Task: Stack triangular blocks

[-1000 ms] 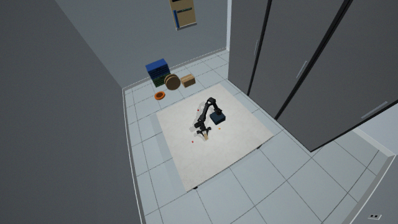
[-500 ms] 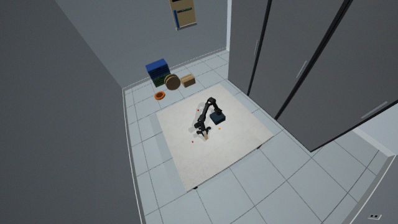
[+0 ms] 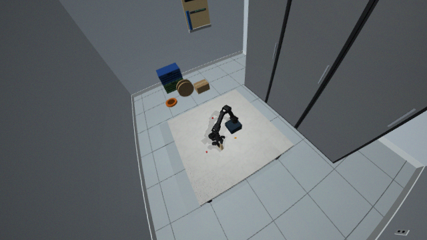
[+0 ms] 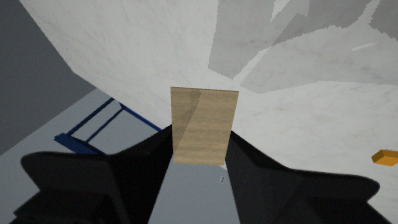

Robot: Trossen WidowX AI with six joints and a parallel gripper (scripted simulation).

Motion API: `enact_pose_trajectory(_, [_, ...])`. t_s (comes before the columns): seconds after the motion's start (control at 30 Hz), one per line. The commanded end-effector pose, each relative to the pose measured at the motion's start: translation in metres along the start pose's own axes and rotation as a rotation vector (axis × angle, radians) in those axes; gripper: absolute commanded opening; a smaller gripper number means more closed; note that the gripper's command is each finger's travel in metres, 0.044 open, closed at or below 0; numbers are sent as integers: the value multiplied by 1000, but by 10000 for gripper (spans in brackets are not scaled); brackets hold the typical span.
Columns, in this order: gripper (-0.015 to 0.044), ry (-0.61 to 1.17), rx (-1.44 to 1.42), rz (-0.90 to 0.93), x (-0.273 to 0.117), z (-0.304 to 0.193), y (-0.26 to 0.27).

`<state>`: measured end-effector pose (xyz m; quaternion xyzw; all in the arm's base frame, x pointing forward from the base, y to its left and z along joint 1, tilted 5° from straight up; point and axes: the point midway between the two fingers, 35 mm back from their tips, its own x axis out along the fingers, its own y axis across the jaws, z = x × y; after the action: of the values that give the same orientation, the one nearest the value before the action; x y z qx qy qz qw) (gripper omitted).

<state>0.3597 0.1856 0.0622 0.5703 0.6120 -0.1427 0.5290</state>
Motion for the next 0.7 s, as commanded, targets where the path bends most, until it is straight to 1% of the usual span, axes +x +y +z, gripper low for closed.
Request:
enact_pose_trajectory(0.0, [0,-18,-125,-20,2,-1,2])
enact_pose_trajectory(0.67, [0,-70,-765,-150,6,-3,5])
